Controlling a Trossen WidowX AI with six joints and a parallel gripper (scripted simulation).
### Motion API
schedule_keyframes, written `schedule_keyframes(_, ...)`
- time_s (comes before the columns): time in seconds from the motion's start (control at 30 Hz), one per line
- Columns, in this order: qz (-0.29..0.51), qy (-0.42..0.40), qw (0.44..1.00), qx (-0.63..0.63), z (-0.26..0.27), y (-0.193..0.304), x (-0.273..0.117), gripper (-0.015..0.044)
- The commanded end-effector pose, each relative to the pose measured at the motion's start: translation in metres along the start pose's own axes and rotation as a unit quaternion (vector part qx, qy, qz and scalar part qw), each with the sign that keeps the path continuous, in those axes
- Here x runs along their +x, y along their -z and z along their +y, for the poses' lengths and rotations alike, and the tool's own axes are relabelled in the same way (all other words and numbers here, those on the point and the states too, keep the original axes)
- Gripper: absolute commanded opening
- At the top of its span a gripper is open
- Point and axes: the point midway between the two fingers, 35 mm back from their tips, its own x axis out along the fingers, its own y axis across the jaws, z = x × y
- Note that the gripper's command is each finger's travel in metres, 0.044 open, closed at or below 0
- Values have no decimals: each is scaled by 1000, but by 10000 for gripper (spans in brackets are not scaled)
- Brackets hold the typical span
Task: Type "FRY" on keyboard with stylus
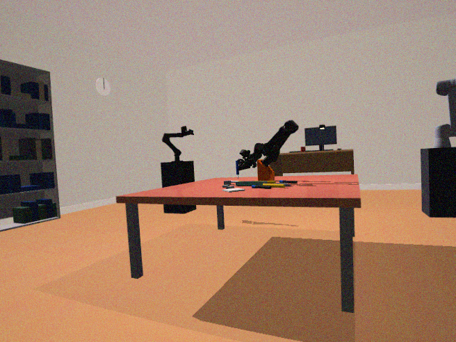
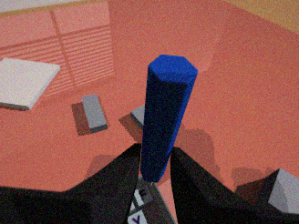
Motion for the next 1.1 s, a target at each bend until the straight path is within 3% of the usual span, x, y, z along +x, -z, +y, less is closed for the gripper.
schedule_keyframes(0.0,-1,-4,1000,-2,3,-5,-3,81)
schedule_keyframes(0.2,0,0,1000,0,0,-1,-1,51)
schedule_keyframes(0.27,0,0,1000,0,2,-1,-1,0)
schedule_keyframes(1.07,1,-2,1000,0,55,25,-50,0)
